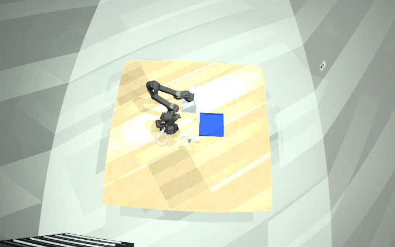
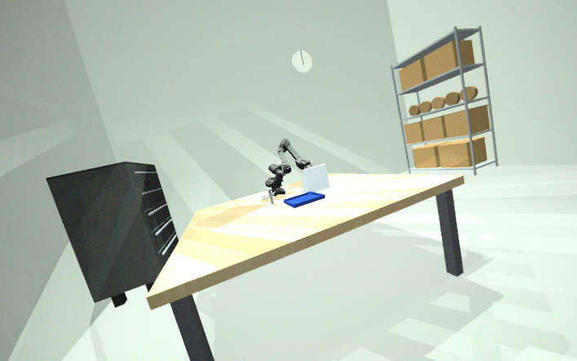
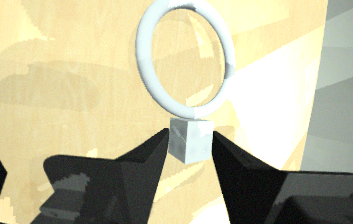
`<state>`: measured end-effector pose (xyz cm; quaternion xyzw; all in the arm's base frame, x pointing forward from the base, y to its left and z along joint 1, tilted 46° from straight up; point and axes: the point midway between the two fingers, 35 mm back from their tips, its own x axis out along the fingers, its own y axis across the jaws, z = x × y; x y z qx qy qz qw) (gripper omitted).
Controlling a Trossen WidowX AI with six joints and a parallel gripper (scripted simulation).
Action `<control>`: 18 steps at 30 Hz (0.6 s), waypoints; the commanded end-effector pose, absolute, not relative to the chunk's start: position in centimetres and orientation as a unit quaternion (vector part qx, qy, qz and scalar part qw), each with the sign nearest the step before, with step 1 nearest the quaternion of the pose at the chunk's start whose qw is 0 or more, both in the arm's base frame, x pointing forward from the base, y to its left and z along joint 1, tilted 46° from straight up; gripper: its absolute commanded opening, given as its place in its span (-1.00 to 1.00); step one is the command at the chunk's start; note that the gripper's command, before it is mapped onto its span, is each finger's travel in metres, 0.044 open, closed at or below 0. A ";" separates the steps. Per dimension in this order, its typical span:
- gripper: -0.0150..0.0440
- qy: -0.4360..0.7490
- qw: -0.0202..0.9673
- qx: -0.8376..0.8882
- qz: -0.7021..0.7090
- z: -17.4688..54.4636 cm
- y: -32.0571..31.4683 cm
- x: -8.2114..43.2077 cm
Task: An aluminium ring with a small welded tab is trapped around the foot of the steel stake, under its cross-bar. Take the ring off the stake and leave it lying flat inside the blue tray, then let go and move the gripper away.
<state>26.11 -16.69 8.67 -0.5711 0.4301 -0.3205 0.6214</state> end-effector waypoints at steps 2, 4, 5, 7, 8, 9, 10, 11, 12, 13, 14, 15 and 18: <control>-0.22 0.429 0.623 -0.570 -0.321 8.7 -16.6 26.2; -0.05 0.429 0.623 -0.570 -0.321 8.7 -16.6 26.2; 0.04 0.429 0.623 -0.570 -0.321 8.7 -16.6 26.2; 0.22 0.429 0.623 -0.570 -0.321 8.7 -16.6 26.2; 0.31 0.429 0.623 -0.570 -0.321 8.7 -16.6 26.2; 0.40 0.429 0.623 -0.570 -0.321 8.7 -16.6 26.2; 0.49 0.429 0.623 -0.570 -0.321 8.7 -16.6 26.2; 0.58 0.429 0.623 -0.570 -0.321 8.7 -16.6 26.2; 0.67 0.429 0.623 -0.570 -0.321 8.7 -16.6 26.2; 0.75 0.429 0.623 -0.570 -0.321 8.7 -16.6 26.2; 0.84 0.429 0.623 -0.570 -0.321 8.7 -16.6 26.2; 0.93 0.429 0.623 -0.570 -0.321 8.8 -16.5 26.2; 1.00 0.430 0.624 -0.568 -0.320 9.9 -15.2 26.4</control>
